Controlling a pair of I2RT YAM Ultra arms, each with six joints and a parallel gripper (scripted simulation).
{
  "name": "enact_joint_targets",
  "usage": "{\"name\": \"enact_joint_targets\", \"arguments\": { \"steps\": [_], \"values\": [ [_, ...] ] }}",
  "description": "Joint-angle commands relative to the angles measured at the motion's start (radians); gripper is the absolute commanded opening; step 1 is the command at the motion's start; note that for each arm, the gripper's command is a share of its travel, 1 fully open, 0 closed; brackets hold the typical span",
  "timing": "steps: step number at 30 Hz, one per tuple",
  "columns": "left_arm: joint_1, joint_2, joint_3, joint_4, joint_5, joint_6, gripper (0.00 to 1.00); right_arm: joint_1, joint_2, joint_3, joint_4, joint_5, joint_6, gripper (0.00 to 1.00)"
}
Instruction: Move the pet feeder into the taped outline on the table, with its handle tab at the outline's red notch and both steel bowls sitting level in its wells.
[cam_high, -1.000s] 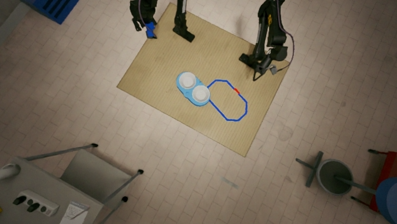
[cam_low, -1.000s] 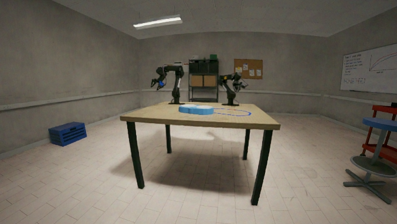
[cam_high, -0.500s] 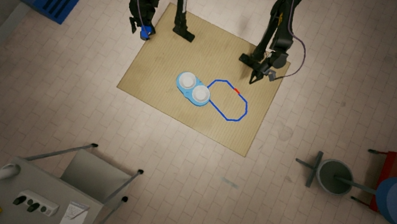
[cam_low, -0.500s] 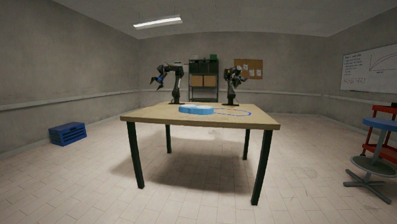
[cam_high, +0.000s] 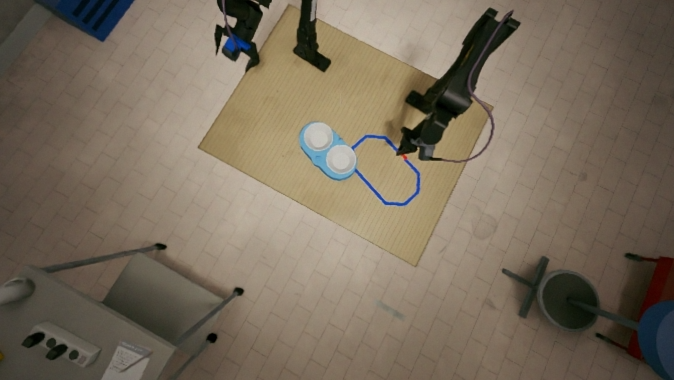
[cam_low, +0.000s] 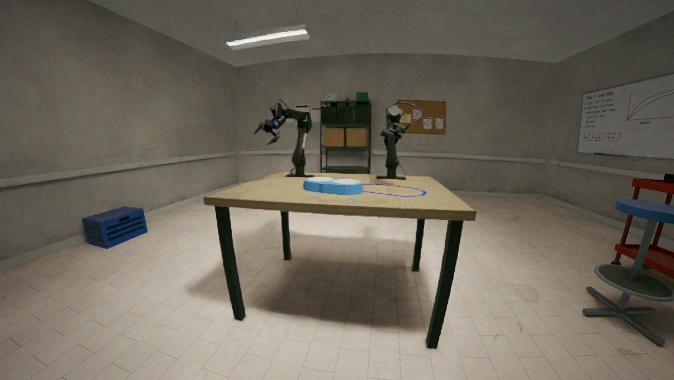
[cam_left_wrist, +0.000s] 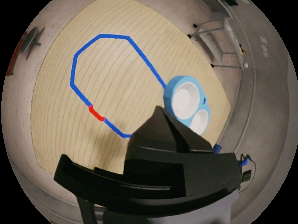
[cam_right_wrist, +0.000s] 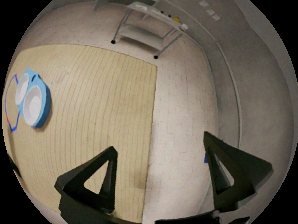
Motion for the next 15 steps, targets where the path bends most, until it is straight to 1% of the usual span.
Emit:
{"name": "enact_joint_targets", "arguments": {
  "steps": [1,3,13,14,15],
  "values": [
    [-0.053,0.077,0.106,-0.056,-0.042,0.090,0.00,0.017,-0.050,0.018,0.114,-0.052,0.162,1.00],
    [-0.097,0.142,0.166,-0.074,-0.061,0.135,0.00,0.028,-0.053,0.031,0.134,-0.069,0.226,1.00],
    [-0.274,0.451,0.446,-0.152,-0.122,0.292,0.00,0.062,-0.117,-0.010,0.331,-0.158,0.520,1.00],
    [-0.290,0.479,0.473,-0.160,-0.129,0.309,0.00,0.065,-0.124,-0.017,0.354,-0.167,0.552,1.00],
    [-0.290,0.479,0.473,-0.160,-0.129,0.309,0.00,0.065,-0.124,-0.017,0.354,-0.167,0.552,1.00]
  ]
}}
